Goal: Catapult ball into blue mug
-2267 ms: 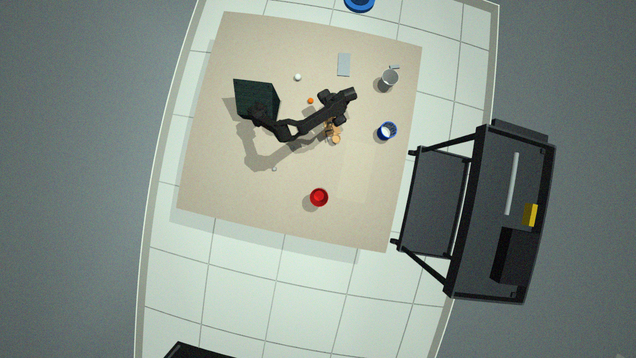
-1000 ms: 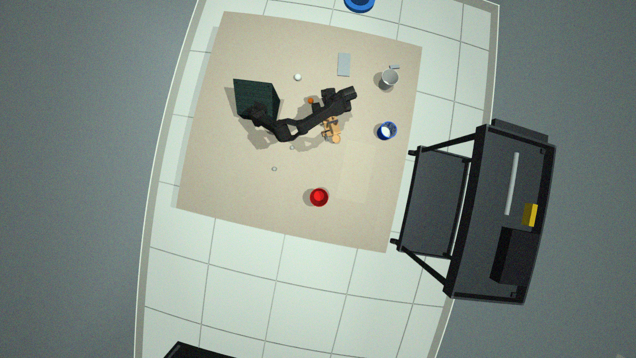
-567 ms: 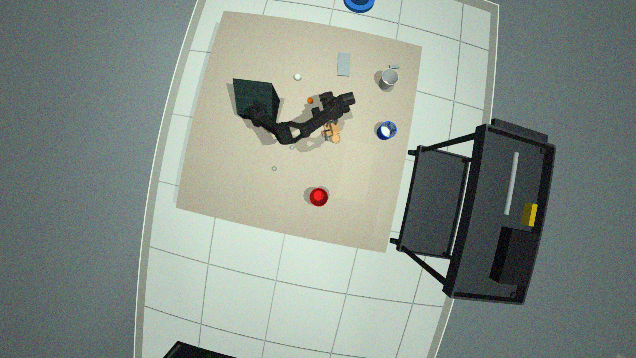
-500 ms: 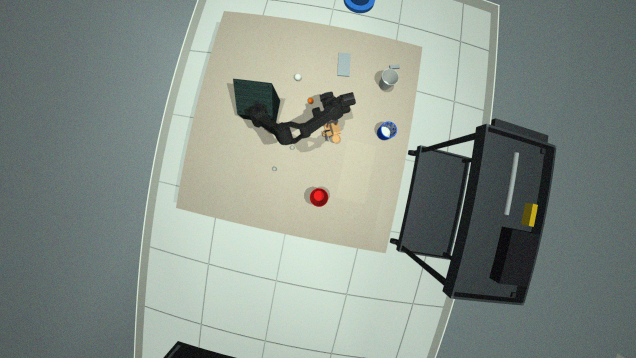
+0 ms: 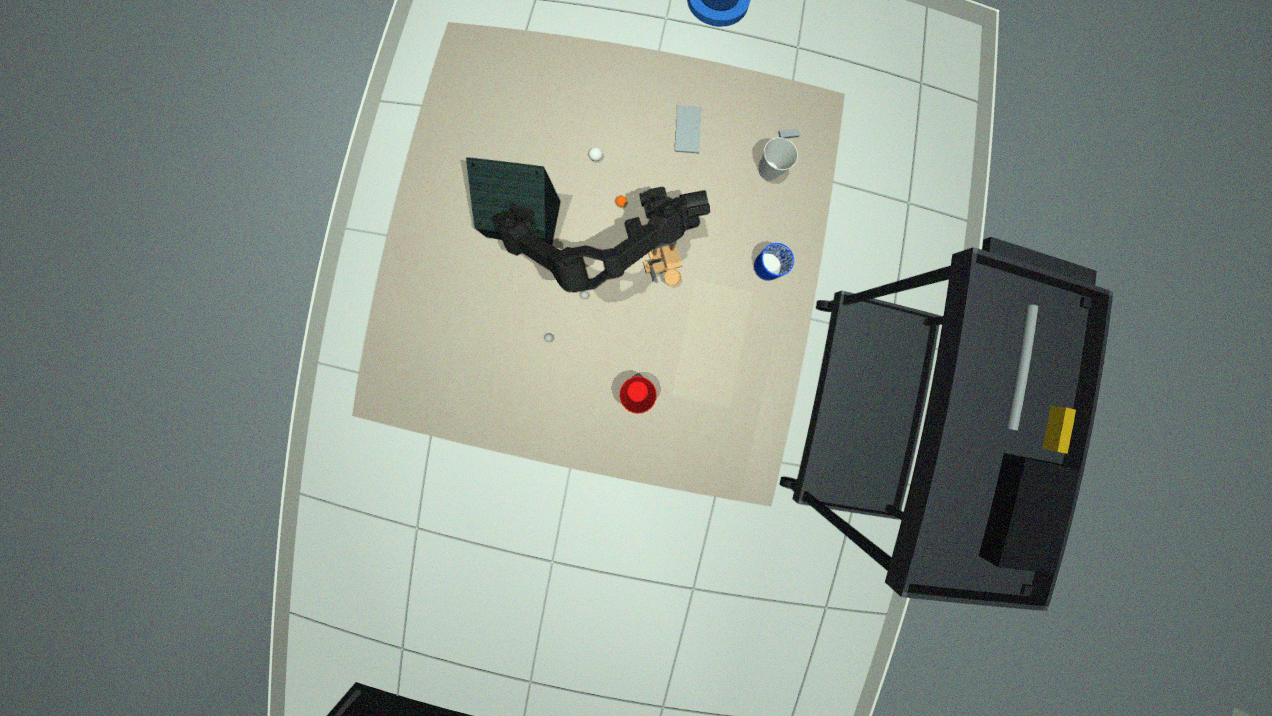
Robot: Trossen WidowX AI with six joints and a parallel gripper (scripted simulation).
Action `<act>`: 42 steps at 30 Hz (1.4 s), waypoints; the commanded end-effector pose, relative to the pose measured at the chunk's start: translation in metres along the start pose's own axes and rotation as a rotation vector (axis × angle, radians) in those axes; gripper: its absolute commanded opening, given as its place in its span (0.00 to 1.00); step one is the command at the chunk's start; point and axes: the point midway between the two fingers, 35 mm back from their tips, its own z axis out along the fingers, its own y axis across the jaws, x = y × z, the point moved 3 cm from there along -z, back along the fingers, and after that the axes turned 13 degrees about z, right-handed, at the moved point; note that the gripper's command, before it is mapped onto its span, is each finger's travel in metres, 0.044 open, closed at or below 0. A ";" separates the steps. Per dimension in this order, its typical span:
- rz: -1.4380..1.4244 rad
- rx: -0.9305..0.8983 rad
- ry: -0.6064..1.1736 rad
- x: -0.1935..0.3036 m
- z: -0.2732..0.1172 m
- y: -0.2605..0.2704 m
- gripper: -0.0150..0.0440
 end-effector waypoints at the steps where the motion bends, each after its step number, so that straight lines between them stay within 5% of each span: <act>1: -0.007 -0.009 0.003 0.001 0.009 0.002 1.00; 18: -0.007 -0.009 0.006 0.001 0.030 0.004 1.00; 29: -0.001 -0.004 0.003 0.001 0.026 0.002 0.51; 36: -0.001 -0.004 0.002 0.001 0.024 0.002 0.40; 39: -0.004 -0.006 0.000 0.000 -0.013 0.001 0.26; 42: -0.005 -0.006 0.000 0.000 -0.024 0.002 0.25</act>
